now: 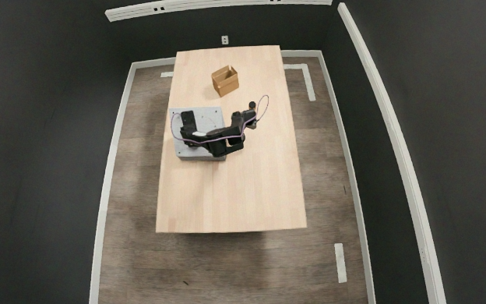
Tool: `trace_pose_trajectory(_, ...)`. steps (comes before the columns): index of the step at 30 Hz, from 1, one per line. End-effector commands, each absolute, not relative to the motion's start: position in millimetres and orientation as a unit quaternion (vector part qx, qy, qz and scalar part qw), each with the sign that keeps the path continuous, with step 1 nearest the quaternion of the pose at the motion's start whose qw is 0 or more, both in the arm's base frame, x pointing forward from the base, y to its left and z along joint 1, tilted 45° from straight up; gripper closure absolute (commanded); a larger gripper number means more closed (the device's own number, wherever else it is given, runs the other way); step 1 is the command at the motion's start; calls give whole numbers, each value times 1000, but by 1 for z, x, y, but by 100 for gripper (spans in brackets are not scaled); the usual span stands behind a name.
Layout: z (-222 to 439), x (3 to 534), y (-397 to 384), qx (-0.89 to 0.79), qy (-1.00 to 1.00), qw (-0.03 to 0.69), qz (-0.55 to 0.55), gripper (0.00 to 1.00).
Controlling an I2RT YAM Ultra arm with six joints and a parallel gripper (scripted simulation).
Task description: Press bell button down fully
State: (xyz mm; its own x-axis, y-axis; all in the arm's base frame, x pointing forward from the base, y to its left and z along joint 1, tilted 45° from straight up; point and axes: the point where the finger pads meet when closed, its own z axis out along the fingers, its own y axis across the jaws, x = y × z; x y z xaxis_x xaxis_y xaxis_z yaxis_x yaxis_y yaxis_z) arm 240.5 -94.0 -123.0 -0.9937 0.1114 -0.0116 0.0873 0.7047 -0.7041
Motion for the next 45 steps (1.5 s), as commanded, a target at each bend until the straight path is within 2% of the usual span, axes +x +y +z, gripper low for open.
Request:
trace_pose_trajectory(1, -126, 245, -90, -49, -921, 6, 387, 100)
trace_pose_trajectory(28, -77, 257, -43, -56, -926, -4, 374, 100)
trace_pose_trajectory(45, -70, 257, -38, -55, -925, -5, 376, 100)
